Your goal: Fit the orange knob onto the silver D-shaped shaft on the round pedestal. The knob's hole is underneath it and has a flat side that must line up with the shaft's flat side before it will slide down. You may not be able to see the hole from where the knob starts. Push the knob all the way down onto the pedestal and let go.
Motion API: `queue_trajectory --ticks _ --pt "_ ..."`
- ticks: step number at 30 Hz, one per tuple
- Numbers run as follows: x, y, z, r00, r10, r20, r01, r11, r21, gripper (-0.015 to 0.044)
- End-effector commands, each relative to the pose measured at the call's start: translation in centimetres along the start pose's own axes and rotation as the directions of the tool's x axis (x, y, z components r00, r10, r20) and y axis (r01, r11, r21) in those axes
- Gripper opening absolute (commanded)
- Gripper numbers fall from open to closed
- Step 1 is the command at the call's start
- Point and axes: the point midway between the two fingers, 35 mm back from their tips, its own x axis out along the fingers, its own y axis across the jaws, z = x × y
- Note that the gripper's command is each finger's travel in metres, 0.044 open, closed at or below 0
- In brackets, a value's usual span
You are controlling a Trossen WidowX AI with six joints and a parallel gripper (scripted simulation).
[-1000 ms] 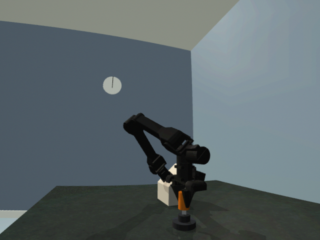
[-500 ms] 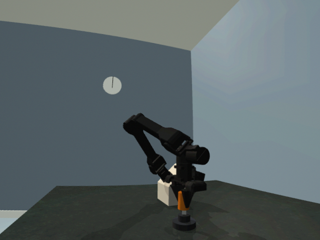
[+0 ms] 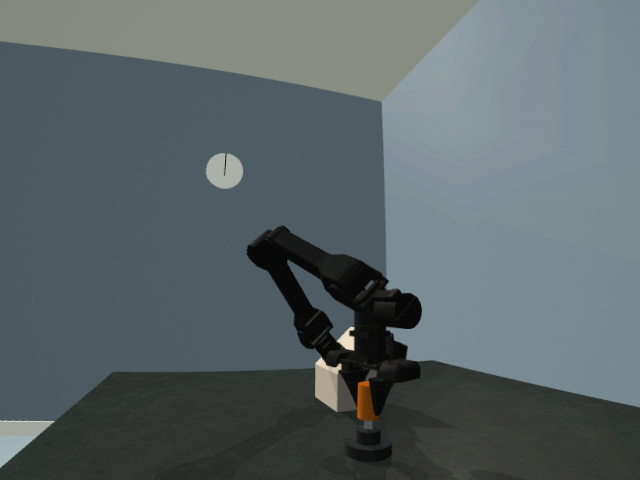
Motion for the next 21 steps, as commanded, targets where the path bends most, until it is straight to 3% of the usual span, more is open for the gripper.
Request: queue_trajectory --ticks 1,21 --pt "-0.09 -0.57 -0.20 1.000 -0.008 -0.002 0.008 1.000 -0.004 0.0000" --pt "-0.19 -0.14 -0.14 1.000 -0.008 -0.002 0.008 1.000 -0.004 0.0000"
